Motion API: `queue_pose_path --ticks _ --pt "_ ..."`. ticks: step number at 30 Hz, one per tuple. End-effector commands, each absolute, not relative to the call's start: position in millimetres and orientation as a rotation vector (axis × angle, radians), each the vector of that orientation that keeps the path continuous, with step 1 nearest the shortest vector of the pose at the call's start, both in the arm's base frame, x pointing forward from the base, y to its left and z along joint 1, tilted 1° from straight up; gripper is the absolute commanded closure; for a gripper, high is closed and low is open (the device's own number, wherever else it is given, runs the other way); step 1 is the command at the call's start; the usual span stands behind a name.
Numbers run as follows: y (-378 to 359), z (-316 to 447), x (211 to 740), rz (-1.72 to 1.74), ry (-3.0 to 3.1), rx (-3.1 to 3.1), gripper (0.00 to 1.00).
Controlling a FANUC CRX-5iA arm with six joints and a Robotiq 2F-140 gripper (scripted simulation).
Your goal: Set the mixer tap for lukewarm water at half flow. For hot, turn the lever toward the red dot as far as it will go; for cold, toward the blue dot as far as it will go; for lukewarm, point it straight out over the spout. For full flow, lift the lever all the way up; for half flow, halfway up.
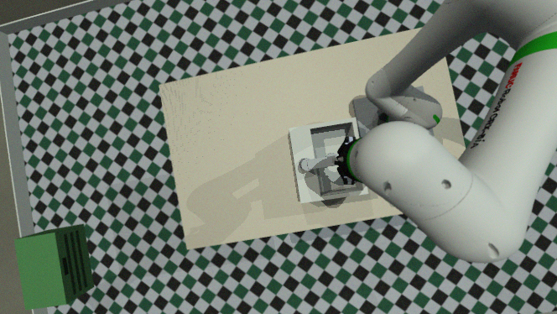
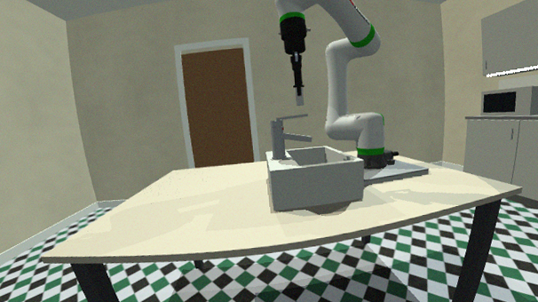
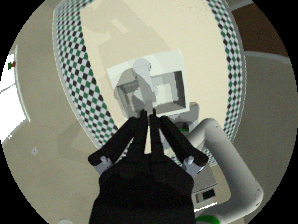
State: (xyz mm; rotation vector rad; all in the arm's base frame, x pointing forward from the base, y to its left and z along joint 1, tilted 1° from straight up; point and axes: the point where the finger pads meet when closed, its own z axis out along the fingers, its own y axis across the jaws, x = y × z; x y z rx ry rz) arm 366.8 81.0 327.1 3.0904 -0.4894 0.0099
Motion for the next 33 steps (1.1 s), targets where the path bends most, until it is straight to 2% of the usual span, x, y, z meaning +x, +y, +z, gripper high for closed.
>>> queue_pose_path --ticks 1,15,33 --pt "81 329 367 0.016 -0.689 3.049 1.00" --pt "81 342 367 0.008 -1.736 2.618 1.00" --pt "81 356 367 -0.022 -2.612 1.774 1.00"
